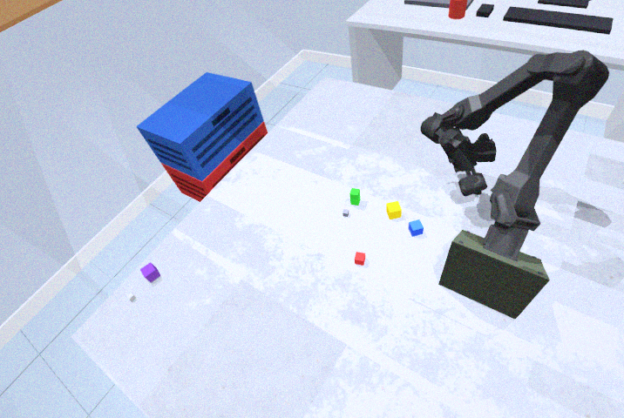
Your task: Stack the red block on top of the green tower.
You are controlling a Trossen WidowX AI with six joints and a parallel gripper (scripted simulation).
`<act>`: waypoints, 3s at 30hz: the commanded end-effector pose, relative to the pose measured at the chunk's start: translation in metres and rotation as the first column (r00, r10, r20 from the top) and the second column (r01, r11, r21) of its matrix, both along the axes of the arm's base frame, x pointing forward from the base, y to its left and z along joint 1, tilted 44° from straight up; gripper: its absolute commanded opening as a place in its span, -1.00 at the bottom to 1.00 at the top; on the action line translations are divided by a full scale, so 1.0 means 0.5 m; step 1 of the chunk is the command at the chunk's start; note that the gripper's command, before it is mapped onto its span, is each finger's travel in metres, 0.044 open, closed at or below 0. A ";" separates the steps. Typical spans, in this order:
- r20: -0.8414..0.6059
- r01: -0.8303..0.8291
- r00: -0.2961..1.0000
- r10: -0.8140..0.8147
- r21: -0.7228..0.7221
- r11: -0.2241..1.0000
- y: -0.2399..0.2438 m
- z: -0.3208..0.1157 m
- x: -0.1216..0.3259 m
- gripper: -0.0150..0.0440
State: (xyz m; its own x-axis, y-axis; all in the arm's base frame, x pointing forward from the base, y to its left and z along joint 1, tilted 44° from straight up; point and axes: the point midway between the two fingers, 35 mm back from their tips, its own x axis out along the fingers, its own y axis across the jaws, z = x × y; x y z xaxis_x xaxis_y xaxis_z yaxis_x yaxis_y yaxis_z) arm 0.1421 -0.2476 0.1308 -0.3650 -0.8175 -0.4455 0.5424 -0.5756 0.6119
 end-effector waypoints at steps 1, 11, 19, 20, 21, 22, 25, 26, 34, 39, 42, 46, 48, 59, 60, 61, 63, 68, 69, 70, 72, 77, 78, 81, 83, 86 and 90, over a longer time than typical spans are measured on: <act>-0.133 -0.166 0.974 0.182 0.120 0.979 0.027 -0.031 0.067 1.00; -0.377 -0.455 0.697 0.610 0.425 0.783 0.135 -0.108 0.203 1.00; -0.435 -0.550 0.325 0.840 0.636 0.542 0.253 -0.171 0.285 1.00; -0.436 -0.551 0.285 0.854 0.654 0.518 0.265 -0.177 0.291 1.00; -0.437 -0.550 0.250 0.864 0.670 0.498 0.275 -0.183 0.295 1.00; -0.439 -0.545 0.206 0.875 0.691 0.475 0.286 -0.190 0.300 1.00; -0.435 -0.509 0.016 0.900 0.771 0.382 0.334 -0.220 0.318 1.00; -0.430 -0.491 -0.048 0.902 0.796 0.353 0.349 -0.230 0.322 1.00; -0.292 -0.251 -0.551 0.782 0.951 0.179 0.481 -0.317 0.335 1.00; -0.112 -0.031 -0.802 0.587 0.989 0.146 0.563 -0.376 0.321 1.00; 0.004 0.087 -0.888 0.460 0.983 0.160 0.604 -0.407 0.304 1.00; 0.042 0.123 -0.907 0.418 0.978 0.169 0.616 -0.417 0.295 1.00; 0.042 0.123 -0.907 0.418 0.978 0.169 0.616 -0.417 0.295 1.00; 0.041 0.123 -0.907 0.418 0.978 0.170 0.563 -0.472 0.298 1.00; 0.042 0.123 -0.907 0.418 0.978 0.170 0.563 -0.472 0.297 1.00; 0.042 0.123 -0.907 0.418 0.978 0.170 0.563 -0.472 0.296 1.00; 0.042 0.123 -0.907 0.418 0.978 0.170 0.562 -0.472 0.296 1.00; 0.042 0.123 -0.907 0.418 0.978 0.170 0.555 -0.480 0.297 1.00; 0.042 0.123 -0.907 0.418 0.978 0.170 0.553 -0.482 0.297 1.00; 0.042 0.123 -0.907 0.418 0.978 0.170 0.551 -0.485 0.297 1.00; 0.042 0.123 -0.907 0.418 0.978 0.170 0.546 -0.489 0.298 1.00; 0.041 0.123 -0.907 0.418 0.978 0.171 0.535 -0.501 0.298 1.00; 0.041 0.123 -0.907 0.418 0.978 0.171 0.532 -0.504 0.298 1.00; 0.041 0.123 -0.907 0.418 0.978 0.171 0.525 -0.510 0.298 1.00; 0.041 0.123 -0.907 0.418 0.977 0.171 0.521 -0.515 0.298 1.00; 0.041 0.123 -0.907 0.418 0.977 0.172 0.517 -0.518 0.298 1.00; 0.041 0.123 -0.907 0.418 0.977 0.172 0.517 -0.518 0.298 1.00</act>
